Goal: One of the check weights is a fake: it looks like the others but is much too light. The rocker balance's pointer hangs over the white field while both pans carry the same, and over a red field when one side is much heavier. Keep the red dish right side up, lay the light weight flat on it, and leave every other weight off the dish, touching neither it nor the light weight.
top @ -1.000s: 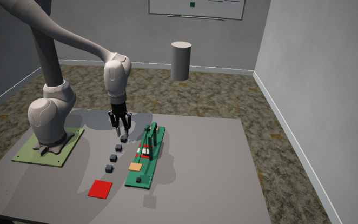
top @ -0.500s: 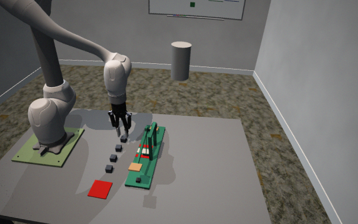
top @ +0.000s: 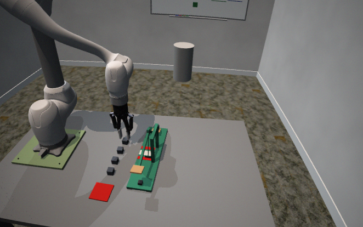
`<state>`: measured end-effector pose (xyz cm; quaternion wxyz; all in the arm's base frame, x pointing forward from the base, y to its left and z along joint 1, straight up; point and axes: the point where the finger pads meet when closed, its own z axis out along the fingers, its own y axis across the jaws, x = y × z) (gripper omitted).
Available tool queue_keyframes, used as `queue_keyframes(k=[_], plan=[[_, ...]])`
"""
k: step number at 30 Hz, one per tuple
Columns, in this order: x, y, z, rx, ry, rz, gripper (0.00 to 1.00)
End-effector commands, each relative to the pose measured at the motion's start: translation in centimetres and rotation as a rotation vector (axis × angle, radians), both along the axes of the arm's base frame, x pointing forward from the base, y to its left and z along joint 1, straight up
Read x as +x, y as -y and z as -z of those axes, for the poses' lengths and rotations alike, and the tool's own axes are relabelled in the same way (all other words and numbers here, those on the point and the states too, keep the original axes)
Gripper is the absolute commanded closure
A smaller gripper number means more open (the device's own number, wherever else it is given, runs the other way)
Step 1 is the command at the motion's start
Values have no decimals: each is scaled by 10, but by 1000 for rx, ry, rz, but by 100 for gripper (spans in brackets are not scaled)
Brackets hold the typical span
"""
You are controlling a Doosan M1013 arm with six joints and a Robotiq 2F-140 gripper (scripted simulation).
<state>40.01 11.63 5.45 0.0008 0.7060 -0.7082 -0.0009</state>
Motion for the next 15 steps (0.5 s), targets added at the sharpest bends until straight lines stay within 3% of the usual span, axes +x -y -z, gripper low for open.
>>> queue_keyframes(k=[1,15], plan=[[0,0,0,0,0,0,65],[0,0,8,0,0,0,65]])
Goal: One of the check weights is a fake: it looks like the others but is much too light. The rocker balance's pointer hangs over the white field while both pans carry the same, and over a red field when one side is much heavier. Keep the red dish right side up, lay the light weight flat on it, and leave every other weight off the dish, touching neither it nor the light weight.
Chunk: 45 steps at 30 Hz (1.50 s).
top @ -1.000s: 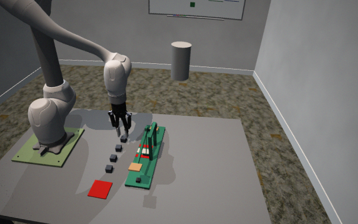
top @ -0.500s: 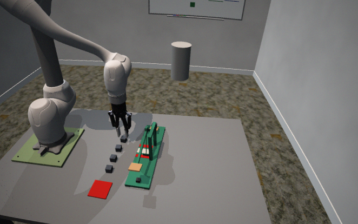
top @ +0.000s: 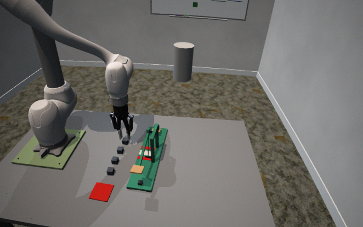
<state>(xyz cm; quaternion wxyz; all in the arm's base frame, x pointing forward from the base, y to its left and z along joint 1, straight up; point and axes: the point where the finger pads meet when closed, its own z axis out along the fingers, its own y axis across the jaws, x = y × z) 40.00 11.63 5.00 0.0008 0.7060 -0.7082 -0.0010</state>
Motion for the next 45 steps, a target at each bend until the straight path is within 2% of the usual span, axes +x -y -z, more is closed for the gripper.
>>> queue_keyframes(k=[1,10,17,45], plan=[[0,0,5,0,0,0,65],[0,0,24,0,0,0,65],[0,0,30,0,0,0,65],[0,0,31,0,0,0,65]])
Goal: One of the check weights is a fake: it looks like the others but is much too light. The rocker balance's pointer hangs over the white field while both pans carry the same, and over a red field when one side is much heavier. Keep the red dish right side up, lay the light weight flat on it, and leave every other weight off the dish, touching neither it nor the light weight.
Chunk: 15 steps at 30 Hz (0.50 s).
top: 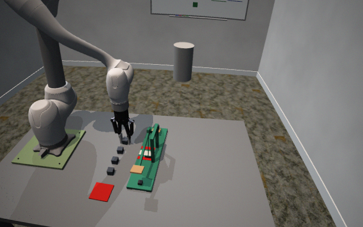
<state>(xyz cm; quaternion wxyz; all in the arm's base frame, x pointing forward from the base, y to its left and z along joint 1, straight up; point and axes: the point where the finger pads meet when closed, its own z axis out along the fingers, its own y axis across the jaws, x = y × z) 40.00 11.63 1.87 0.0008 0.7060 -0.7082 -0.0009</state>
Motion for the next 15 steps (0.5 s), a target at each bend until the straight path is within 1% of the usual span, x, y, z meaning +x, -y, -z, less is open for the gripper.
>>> queue_keyframes(k=[1,11,12,15], plan=[[0,0,0,0,0,0,65],[0,0,0,0,0,0,65],[0,0,0,0,0,0,76],[0,0,0,0,0,0,76]])
